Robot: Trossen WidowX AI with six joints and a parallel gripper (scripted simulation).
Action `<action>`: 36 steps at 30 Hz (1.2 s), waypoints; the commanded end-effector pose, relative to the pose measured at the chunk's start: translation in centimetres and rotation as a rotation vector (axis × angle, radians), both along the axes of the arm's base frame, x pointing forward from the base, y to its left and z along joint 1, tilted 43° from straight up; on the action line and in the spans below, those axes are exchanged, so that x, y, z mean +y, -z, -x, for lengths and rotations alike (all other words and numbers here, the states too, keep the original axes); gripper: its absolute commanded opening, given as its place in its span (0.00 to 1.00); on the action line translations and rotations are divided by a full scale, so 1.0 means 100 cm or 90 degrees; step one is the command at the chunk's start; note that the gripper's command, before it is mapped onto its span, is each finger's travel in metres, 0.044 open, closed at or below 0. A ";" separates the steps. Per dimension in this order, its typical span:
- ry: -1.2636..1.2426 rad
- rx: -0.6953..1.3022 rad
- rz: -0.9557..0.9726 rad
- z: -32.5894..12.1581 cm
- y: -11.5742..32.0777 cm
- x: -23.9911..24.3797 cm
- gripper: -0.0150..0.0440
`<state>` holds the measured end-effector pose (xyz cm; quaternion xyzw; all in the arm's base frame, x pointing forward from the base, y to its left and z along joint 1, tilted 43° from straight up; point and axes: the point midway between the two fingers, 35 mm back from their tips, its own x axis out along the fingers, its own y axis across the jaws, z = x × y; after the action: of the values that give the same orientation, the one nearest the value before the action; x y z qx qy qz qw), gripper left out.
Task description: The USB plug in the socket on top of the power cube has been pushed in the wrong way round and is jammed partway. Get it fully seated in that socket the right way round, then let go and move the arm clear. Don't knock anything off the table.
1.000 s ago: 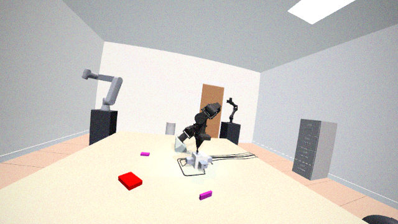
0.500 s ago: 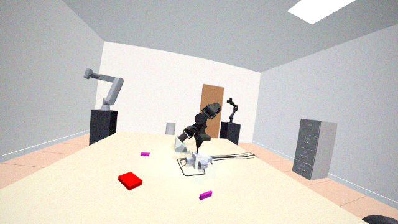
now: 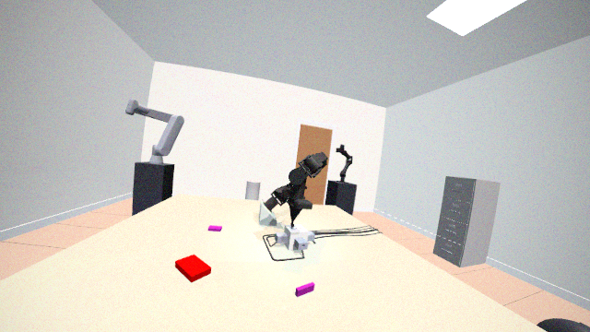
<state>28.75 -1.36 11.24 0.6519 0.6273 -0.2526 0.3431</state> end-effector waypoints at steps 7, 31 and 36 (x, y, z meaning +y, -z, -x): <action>0.003 0.001 -0.001 0.000 0.001 0.001 0.25; 0.003 0.001 -0.001 0.000 0.003 0.003 0.25; 0.003 0.001 -0.001 0.000 0.003 0.003 0.25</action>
<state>28.78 -1.07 10.92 0.6517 0.6273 -0.2529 0.3433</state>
